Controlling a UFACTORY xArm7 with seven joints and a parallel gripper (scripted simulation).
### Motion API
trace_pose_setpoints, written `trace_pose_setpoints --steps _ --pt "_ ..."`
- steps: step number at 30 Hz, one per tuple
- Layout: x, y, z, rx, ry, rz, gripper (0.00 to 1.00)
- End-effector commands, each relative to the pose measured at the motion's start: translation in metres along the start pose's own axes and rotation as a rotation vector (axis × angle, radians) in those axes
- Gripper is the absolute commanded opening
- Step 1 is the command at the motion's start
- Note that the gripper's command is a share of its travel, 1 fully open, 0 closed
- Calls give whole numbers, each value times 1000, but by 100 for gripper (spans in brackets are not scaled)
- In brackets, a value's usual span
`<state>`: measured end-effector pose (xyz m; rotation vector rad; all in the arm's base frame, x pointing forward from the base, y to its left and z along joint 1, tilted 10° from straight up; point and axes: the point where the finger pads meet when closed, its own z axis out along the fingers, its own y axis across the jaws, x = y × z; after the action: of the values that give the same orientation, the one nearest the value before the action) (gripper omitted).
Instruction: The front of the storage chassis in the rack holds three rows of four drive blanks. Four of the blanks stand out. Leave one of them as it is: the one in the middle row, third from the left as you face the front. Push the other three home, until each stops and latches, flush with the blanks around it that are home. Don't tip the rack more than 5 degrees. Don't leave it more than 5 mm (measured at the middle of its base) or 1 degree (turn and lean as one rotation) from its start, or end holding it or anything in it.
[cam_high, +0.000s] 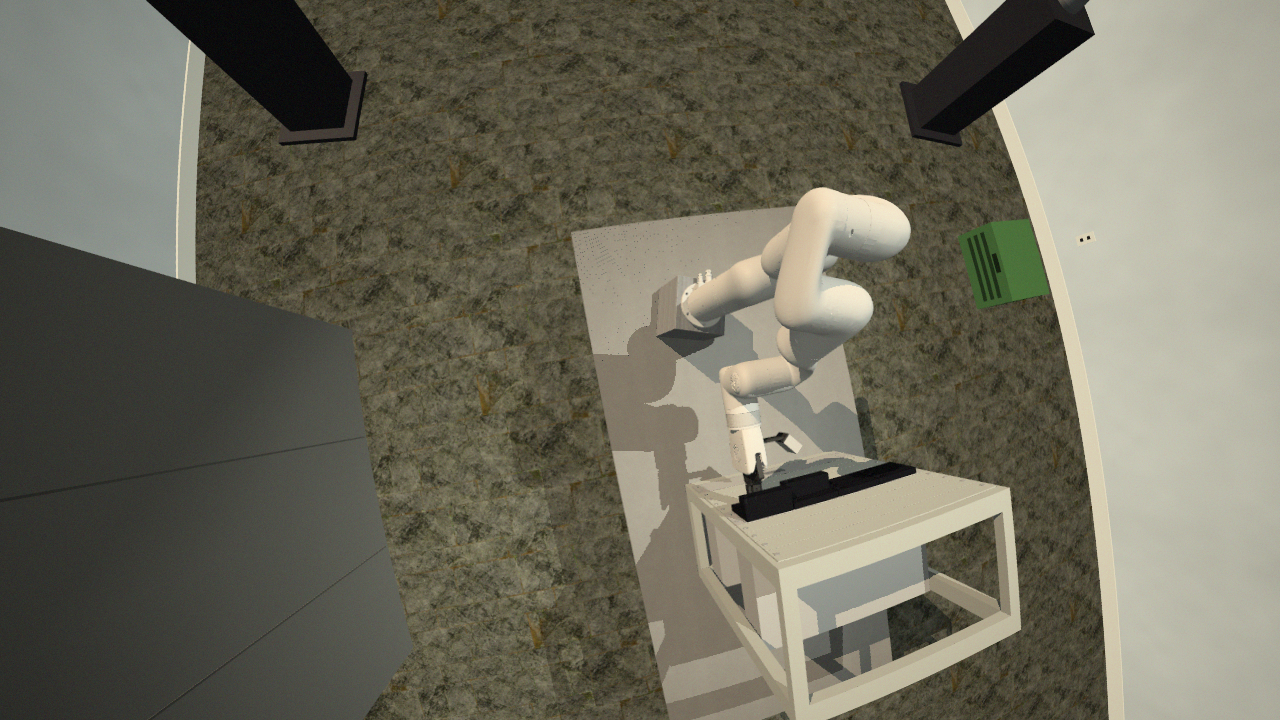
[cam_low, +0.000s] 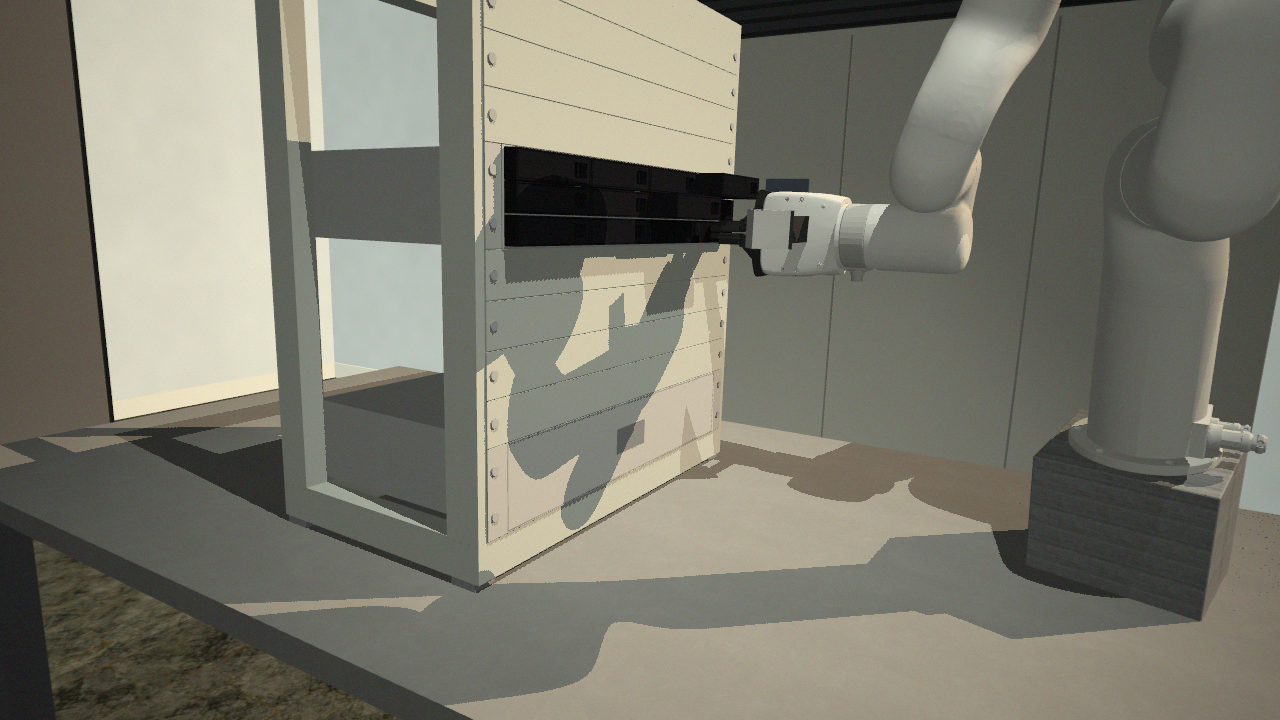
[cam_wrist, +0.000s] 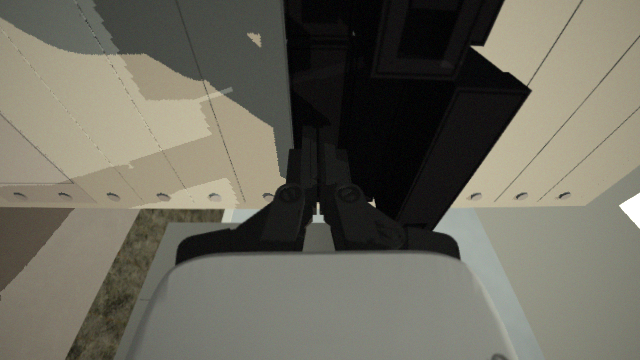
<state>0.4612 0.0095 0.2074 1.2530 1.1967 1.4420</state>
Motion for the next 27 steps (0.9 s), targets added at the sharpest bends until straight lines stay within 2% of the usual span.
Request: trace_pose_setpoints --steps 1,27 --pt "0 2 1 -4 1 -1 0" --pt "0 2 3 -4 1 -1 0"
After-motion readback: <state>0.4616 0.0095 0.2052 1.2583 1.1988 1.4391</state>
